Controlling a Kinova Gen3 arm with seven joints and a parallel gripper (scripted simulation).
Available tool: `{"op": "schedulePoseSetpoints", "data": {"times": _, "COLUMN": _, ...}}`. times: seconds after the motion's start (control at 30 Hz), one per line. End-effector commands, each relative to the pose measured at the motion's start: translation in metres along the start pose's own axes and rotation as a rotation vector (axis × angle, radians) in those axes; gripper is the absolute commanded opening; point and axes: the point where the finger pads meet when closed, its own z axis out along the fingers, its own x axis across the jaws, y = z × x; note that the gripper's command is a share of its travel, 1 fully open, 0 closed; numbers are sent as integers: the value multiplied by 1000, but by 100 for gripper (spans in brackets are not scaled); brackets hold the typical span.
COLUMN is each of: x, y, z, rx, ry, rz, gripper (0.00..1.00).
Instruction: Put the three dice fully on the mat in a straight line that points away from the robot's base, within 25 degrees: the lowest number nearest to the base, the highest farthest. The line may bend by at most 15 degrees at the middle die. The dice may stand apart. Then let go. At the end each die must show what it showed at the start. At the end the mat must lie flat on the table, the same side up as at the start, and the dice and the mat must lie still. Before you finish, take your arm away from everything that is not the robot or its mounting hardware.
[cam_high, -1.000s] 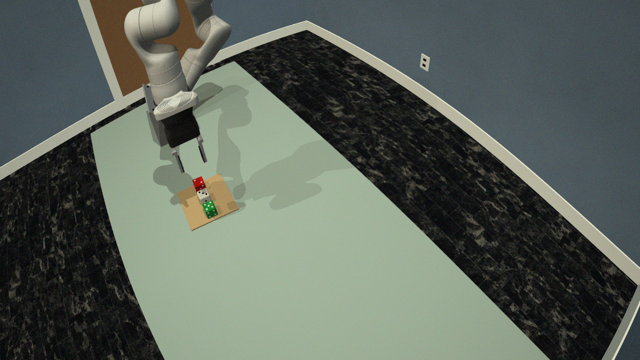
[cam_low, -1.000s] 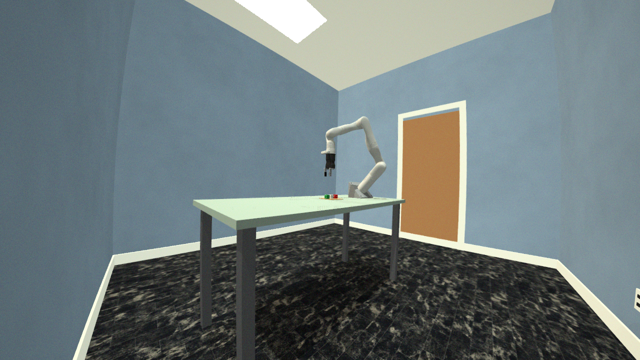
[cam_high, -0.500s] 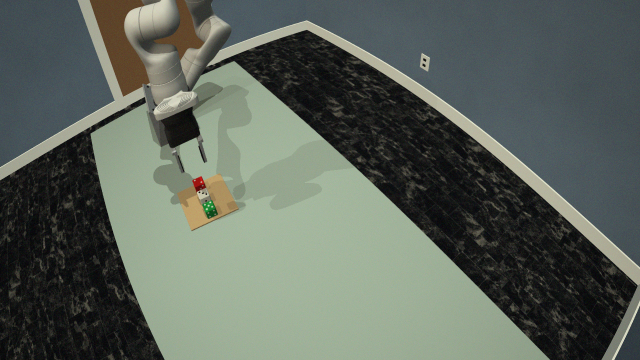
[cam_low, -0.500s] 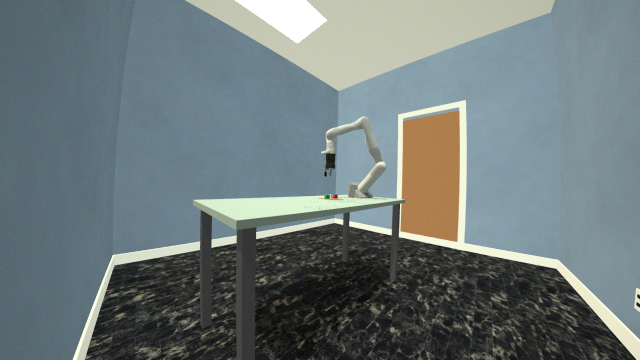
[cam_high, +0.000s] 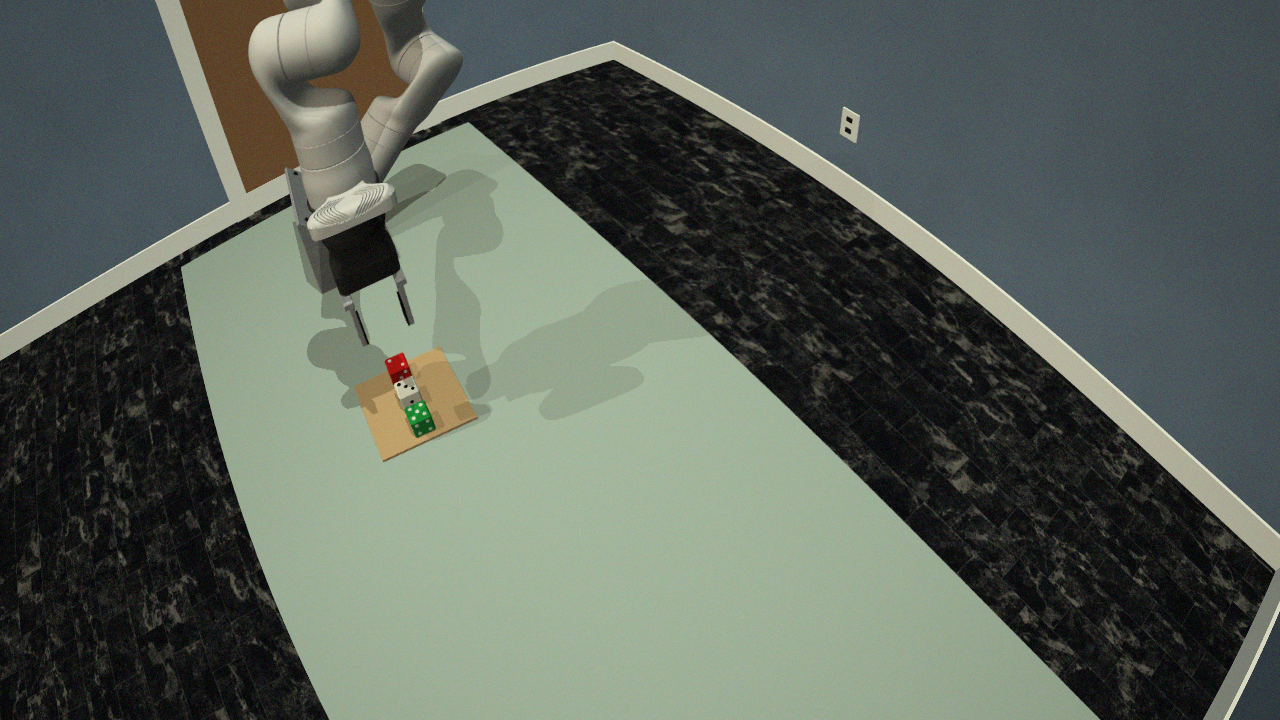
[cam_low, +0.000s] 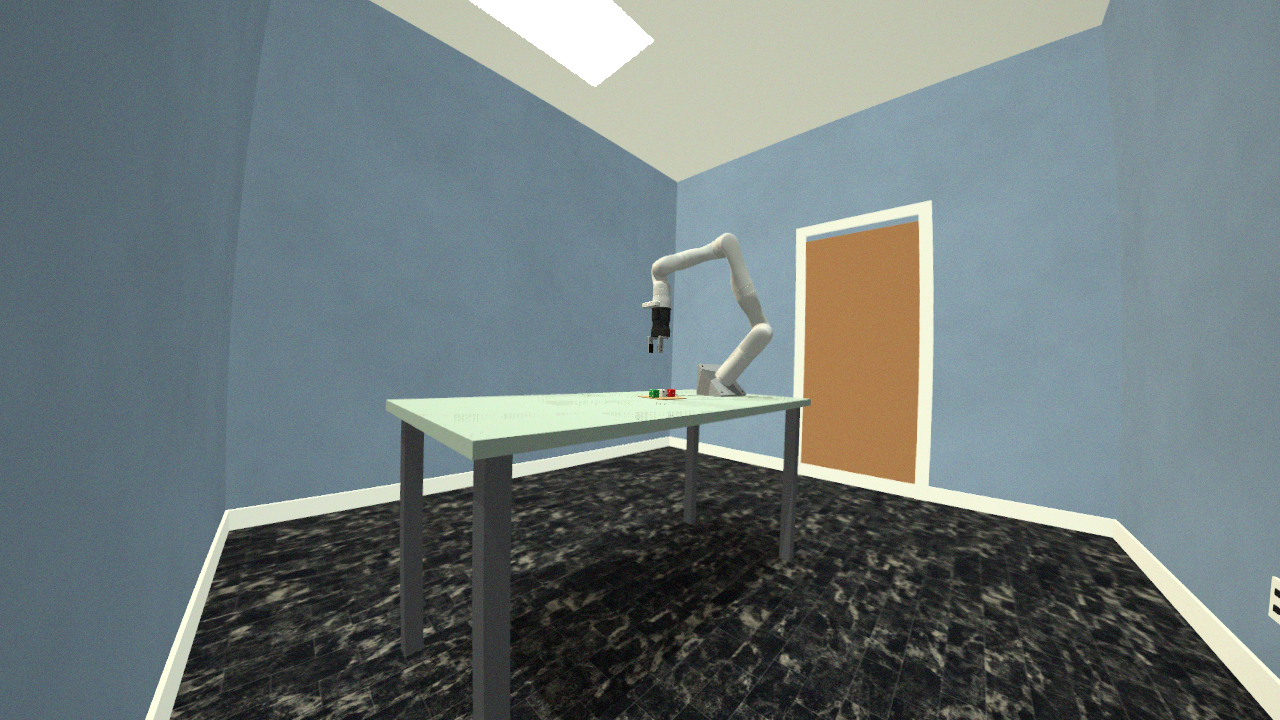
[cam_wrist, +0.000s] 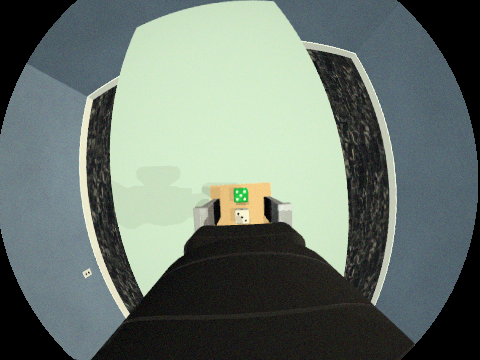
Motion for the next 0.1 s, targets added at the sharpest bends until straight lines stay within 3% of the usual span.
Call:
{"op": "schedulePoseSetpoints", "data": {"times": 0.0, "x": 0, "y": 0, "z": -1, "rx": 2, "ry": 1, "rz": 0, "gripper": 100}}
{"op": "schedulePoseSetpoints", "data": {"times": 0.07, "x": 0, "y": 0, "z": -1, "rx": 2, "ry": 1, "rz": 0, "gripper": 100}}
